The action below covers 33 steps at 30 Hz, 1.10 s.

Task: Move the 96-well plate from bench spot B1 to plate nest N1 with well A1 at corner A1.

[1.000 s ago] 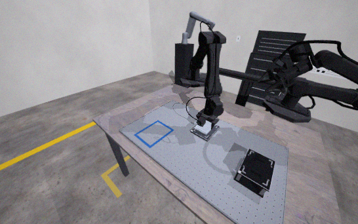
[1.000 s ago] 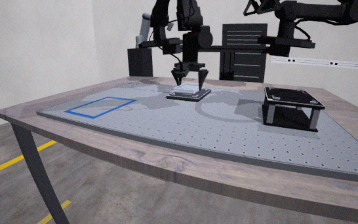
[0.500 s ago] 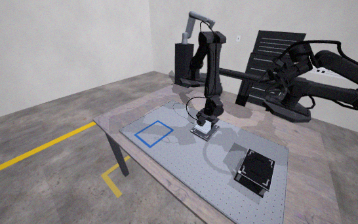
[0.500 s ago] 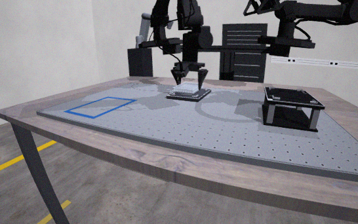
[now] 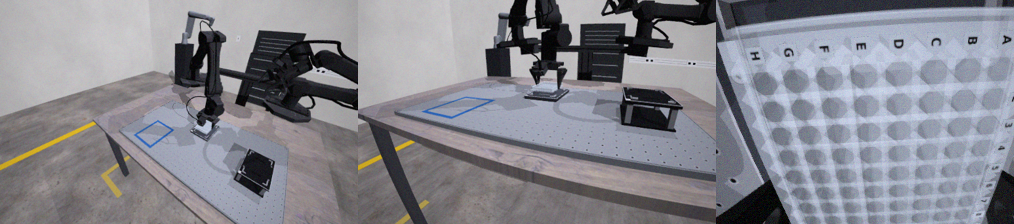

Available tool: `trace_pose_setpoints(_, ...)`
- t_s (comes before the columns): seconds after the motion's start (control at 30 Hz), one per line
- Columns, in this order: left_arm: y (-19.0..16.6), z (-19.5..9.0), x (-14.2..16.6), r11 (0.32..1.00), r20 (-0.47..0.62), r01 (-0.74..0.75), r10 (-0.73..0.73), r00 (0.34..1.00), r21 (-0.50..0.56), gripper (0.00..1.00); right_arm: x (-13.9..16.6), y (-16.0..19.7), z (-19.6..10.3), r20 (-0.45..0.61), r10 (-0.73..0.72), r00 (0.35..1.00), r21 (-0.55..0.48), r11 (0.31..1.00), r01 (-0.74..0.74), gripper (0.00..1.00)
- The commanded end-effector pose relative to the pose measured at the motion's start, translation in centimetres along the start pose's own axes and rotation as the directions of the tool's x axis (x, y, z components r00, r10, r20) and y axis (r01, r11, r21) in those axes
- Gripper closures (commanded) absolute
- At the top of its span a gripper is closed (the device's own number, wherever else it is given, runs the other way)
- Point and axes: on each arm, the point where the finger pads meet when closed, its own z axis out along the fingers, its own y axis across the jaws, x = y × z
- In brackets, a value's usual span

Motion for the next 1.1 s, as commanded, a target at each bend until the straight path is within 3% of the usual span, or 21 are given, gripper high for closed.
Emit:
trace_pose_setpoints(0.0, 0.0, -0.2, 0.0, 1.000, 0.006, 0.001, -0.001, 1.000, 0.000, 0.00, -1.3, 1.4, -1.5, 0.025, 0.002, 1.000, -0.037, 0.999, -0.001, 0.18)
trace_pose_setpoints(0.8, 0.0, -0.2, 0.0, 1.000, 0.006, 0.001, -0.001, 1.000, 0.000, 0.00, -1.4, 1.2, 2.6, 0.036, 0.007, 0.999, -0.041, 0.999, -0.005, 0.18)
trace_pose_setpoints(1.07, 0.0, -0.2, 0.0, 1.000, 0.006, 0.001, -0.001, 1.000, 0.000, 0.00, 0.1, 0.0, 0.9, 0.018, 0.012, 1.000, -0.021, 1.000, -0.011, 0.18)
